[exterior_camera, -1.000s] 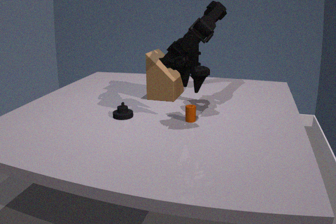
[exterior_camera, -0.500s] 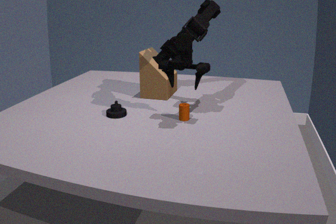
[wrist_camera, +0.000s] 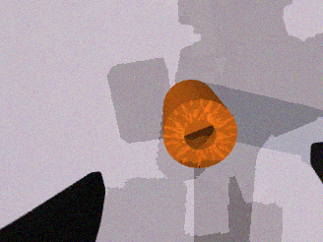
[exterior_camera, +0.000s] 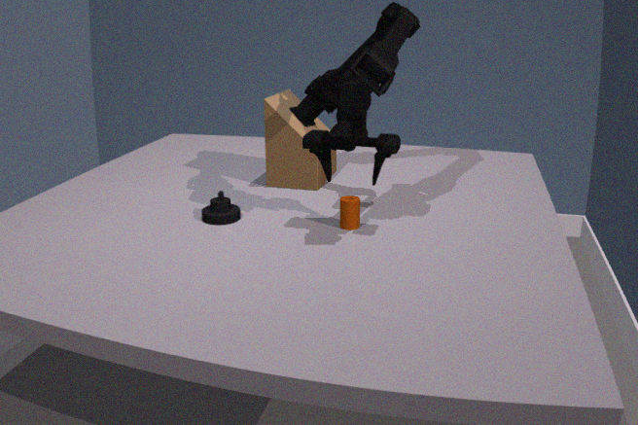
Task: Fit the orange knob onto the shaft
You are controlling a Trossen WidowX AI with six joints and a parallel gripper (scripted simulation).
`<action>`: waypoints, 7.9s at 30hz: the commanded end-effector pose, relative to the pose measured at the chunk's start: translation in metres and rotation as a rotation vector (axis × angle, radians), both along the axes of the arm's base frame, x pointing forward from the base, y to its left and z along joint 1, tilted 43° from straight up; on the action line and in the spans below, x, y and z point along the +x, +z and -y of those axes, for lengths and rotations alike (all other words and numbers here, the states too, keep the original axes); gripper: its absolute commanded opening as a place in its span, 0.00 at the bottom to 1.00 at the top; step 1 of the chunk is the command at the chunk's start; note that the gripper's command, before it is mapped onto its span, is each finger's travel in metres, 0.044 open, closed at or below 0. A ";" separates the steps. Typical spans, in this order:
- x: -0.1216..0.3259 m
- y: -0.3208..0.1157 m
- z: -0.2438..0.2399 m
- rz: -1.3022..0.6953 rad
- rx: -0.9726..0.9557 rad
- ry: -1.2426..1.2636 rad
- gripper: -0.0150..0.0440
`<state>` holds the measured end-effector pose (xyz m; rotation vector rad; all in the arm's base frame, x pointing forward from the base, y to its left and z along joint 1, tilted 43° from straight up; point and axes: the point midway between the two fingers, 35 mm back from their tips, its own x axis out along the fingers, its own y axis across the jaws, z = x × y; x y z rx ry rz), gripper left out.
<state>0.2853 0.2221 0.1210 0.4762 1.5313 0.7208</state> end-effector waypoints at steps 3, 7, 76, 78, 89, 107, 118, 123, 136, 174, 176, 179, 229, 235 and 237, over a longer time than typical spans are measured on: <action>-0.001 -0.014 -0.009 -0.003 -0.003 -0.011 1.00; -0.001 -0.015 -0.010 -0.003 -0.003 -0.011 1.00; 0.008 -0.041 -0.032 0.048 -0.002 0.008 0.25; 0.010 -0.033 -0.024 0.042 -0.006 0.007 0.25; 0.010 0.021 0.031 0.006 -0.010 -0.007 0.25; 0.019 0.016 0.054 0.002 -0.018 -0.018 0.25; 0.034 -0.011 0.073 -0.030 -0.030 -0.051 0.25; 0.040 -0.023 0.083 -0.046 -0.034 -0.066 0.25; 0.050 -0.053 0.102 -0.086 -0.038 -0.116 0.25; 0.069 -0.149 0.171 -0.022 -0.036 -0.048 0.25; 0.069 -0.153 0.174 -0.018 -0.035 -0.043 0.25; 0.069 -0.161 0.179 -0.014 -0.032 -0.037 0.25; 0.065 -0.210 0.182 0.011 -0.015 -0.002 0.25; 0.065 -0.207 0.185 0.011 -0.016 -0.002 0.25; 0.064 -0.206 0.185 0.011 -0.016 -0.002 0.25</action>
